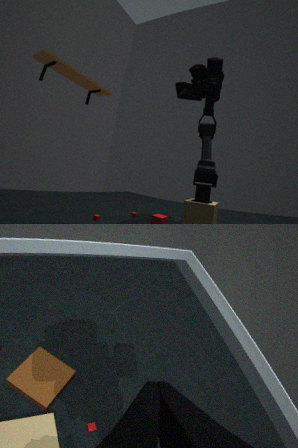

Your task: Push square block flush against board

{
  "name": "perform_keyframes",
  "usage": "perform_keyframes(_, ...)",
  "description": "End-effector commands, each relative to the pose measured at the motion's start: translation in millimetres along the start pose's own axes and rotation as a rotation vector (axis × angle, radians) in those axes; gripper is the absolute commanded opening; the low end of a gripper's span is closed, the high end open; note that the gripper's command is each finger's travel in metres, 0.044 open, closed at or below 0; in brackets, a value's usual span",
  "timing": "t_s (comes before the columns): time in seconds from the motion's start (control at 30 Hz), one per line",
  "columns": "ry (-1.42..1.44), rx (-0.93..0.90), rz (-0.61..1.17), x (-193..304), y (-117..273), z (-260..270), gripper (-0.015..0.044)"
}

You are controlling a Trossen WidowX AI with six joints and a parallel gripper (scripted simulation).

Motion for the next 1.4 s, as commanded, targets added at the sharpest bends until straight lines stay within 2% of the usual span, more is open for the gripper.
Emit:
perform_keyframes(0.0,0.082,-0.056,0.089,5.6,-26.2,35.6,0.0)
perform_keyframes(0.4,0.326,-0.253,0.34,45.2,-97.5,143.6,0.0)
perform_keyframes(0.8,0.544,-0.455,0.615,132.4,-154.3,233.0,0.0)
perform_keyframes(1.07,0.658,-0.58,0.804,207.2,-179.1,271.3,0.0)
perform_keyframes(1.23,0.667,-0.59,0.82,216.2,-182.5,274.5,0.0)
perform_keyframes(1.37,0.667,-0.59,0.82,255.7,-209.4,284.9,0.0)
Point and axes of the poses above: the point midway between the two fingers, 35 mm back from their tips, its own y axis back along the fingers, its own z axis across the jaws, x = y × z, the point moved 4 cm from there along y, back along the fingers, and after that the axes turned 7 degrees about -y, right-handed, at the moved point
